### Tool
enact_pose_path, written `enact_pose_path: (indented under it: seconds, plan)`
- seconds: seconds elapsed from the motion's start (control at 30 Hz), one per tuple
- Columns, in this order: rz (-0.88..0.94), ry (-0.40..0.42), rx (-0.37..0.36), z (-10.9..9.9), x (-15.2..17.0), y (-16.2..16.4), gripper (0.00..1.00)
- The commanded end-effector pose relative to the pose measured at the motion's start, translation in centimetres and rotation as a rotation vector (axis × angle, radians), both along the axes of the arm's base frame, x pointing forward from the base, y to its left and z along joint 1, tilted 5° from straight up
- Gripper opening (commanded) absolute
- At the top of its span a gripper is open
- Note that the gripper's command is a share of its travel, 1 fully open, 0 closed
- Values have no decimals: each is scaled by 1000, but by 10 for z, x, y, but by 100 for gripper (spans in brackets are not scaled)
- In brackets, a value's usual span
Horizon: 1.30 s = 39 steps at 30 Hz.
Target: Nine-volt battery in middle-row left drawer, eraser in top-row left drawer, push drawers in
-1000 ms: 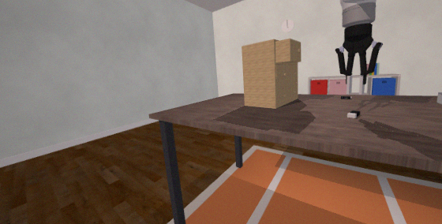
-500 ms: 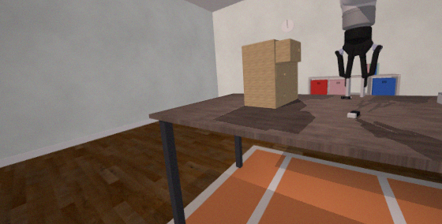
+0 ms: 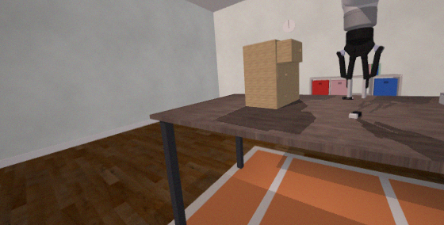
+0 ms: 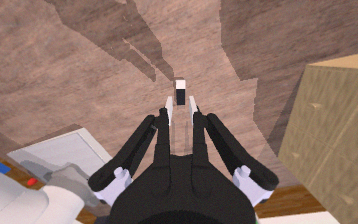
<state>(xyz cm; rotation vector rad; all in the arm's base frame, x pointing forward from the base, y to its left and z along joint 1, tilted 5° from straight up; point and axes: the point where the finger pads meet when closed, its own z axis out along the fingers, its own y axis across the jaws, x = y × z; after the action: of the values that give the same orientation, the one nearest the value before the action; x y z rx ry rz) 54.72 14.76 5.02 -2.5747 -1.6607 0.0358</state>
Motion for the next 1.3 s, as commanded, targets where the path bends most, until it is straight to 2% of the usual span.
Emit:
enact_pose_path:
  seconds: [0.0,0.7,1.27]
  plan:
    - [0,0,0,-3,0,0,23]
    - [0,0,0,-46,-3,2,23]
    - [0,0,0,-49,-3,2,23]
